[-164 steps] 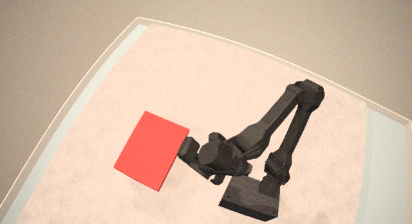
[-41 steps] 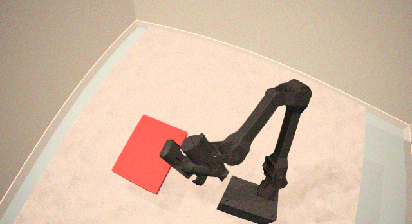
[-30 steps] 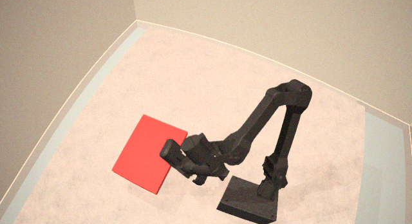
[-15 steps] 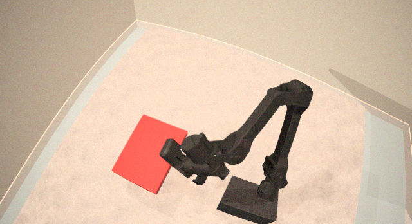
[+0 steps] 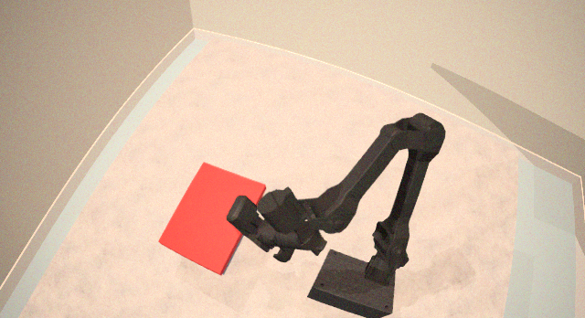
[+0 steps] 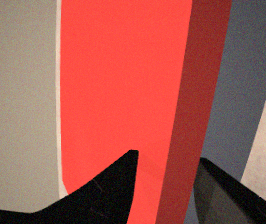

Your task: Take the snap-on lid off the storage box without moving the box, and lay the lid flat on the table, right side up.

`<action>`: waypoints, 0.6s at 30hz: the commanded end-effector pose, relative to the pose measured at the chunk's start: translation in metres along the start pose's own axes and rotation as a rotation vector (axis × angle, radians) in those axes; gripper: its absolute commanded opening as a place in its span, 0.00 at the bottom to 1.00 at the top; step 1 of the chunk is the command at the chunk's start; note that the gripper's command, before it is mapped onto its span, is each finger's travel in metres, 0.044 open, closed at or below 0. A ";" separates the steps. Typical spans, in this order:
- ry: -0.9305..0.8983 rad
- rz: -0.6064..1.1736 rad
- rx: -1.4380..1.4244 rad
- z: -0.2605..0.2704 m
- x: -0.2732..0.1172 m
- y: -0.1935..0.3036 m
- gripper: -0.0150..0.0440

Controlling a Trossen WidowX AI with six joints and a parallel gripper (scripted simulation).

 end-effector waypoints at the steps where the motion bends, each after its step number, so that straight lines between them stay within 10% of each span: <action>1: 0.001 0.000 0.000 0.000 0.001 0.000 0.25; 18: 0.001 0.000 0.000 0.001 0.002 0.000 0.25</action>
Point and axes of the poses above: the point midway between the two fingers, 35 mm back from their tips, its own x axis out along the fingers, its own z axis across the jaws, y = z × x, the point moved 5 cm from there along -x, back along the fingers, and after that the axes turned 12 degrees about x, right-handed, at the moved point
